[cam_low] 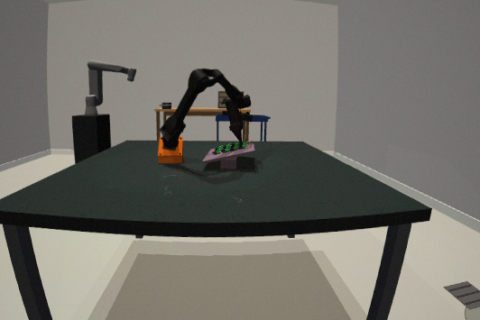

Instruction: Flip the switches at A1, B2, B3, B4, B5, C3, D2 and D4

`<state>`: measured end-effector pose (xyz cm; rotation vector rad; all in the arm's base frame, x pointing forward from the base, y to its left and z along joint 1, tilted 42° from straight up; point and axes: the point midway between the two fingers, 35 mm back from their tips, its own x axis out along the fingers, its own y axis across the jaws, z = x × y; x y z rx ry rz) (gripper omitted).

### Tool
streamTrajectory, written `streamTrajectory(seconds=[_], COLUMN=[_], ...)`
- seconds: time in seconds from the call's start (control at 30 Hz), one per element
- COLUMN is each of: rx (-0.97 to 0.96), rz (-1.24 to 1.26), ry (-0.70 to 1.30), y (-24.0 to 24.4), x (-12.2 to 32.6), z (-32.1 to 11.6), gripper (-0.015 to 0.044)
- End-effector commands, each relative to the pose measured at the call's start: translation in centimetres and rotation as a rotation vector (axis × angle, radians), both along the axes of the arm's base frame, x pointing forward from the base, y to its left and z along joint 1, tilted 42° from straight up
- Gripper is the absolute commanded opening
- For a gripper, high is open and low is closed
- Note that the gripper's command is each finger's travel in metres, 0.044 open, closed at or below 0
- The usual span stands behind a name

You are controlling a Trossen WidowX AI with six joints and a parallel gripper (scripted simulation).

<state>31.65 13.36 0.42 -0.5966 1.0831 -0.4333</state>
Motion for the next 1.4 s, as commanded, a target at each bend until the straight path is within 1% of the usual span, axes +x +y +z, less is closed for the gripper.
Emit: streamTrajectory(seconds=[0.0, 0.93, 1.0, 1.13, 1.37], rx=[-0.005, -0.005, 0.001, -0.002, -0.002], rz=[0.003, 0.003, -0.002, -0.013, -0.014], ry=[0.0, 0.0, 0.004, 0.022, 0.023], y=[-0.1, -0.3, 0.5, 3.6, 3.3], x=[0.0, 0.2, -0.2, -2.2, -2.8], z=[-0.1, -0.3, 0.4, 4.0, 4.3], gripper=[0.0, 0.0, 0.0, 0.0, 0.0])
